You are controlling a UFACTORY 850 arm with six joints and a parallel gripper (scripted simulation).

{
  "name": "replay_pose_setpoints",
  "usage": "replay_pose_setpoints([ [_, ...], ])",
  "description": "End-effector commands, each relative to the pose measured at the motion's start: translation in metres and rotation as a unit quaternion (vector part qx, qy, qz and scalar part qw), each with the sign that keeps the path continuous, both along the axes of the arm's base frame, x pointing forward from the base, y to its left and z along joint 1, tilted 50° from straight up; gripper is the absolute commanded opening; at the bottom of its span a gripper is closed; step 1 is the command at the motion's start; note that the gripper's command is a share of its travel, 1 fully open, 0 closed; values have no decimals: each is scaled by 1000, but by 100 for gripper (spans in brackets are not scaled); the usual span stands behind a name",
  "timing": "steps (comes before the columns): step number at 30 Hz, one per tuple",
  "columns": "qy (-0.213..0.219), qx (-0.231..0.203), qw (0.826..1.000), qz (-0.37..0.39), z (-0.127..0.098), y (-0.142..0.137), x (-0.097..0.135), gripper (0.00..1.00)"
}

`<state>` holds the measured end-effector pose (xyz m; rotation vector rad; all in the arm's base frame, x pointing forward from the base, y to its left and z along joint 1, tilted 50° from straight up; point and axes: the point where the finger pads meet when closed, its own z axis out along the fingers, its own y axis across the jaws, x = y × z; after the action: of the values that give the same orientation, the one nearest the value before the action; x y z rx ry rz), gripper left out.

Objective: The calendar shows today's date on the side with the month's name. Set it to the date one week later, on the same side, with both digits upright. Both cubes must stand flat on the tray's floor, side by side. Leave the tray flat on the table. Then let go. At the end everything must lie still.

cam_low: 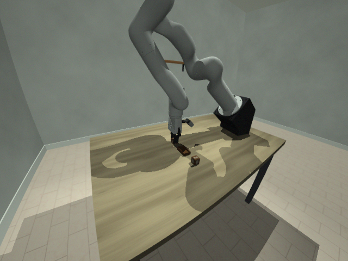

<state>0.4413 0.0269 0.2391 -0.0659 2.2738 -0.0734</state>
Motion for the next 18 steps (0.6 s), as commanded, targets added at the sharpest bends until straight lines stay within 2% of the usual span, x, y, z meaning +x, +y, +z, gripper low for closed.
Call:
replay_pose_setpoints([
  [1,0,0,1000,0,0,0,0,29],
  [13,0,0,1000,0,1,0,-1,29],
  [18,0,0,1000,0,11,1,-13,29],
])
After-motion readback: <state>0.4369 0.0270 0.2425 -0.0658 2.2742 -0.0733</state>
